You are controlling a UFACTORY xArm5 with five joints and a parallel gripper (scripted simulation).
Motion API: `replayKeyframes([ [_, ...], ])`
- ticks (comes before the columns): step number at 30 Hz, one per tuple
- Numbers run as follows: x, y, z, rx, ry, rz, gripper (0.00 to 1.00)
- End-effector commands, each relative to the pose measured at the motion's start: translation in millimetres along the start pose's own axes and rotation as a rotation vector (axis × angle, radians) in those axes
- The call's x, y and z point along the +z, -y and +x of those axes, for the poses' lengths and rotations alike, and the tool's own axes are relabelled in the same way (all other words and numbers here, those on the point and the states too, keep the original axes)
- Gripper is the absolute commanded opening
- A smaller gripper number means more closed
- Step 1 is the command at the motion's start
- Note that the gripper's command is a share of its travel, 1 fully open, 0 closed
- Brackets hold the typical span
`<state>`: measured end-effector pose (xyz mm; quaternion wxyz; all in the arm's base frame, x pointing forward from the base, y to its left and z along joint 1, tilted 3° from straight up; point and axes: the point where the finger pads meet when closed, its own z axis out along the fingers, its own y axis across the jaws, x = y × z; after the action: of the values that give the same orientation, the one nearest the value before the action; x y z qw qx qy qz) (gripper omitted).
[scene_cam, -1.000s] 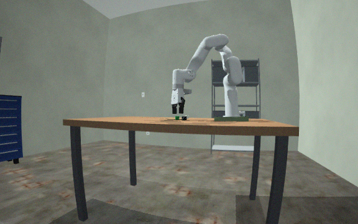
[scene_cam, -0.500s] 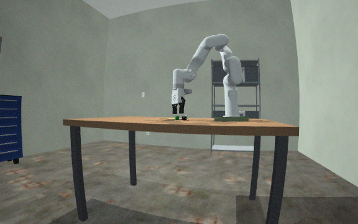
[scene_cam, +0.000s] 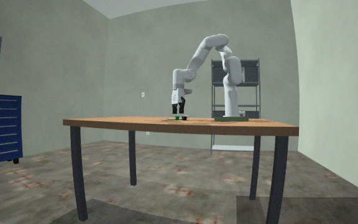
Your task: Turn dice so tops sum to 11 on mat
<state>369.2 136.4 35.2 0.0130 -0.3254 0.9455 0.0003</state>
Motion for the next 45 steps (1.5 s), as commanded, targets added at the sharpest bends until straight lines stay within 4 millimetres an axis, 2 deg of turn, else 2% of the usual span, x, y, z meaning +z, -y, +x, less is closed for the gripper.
replayKeyframes([
  [1, -1, 0, -1, 0.0, 0.003, 0.001, 1.0],
  [9, -2, 0, -1, 0.0, 0.003, 0.001, 1.0],
  [12, -8, 0, -1, 0.0, 0.003, 0.001, 1.0],
  [17, -37, -1, -2, 0.0, 0.003, 0.001, 1.0],
  [19, -37, -1, -2, 0.0, 0.003, 0.001, 1.0],
  [25, -83, -3, -3, 0.0, 0.003, 0.001, 1.0],
  [29, -101, -3, -4, 0.0, 0.003, 0.001, 1.0],
  [41, -105, -4, -4, 0.0, 0.003, 0.001, 1.0],
  [43, -105, 4, -1, 0.025, 0.002, 0.001, 1.0],
  [45, -104, 36, 12, 0.128, 0.0, 0.003, 1.0],
])
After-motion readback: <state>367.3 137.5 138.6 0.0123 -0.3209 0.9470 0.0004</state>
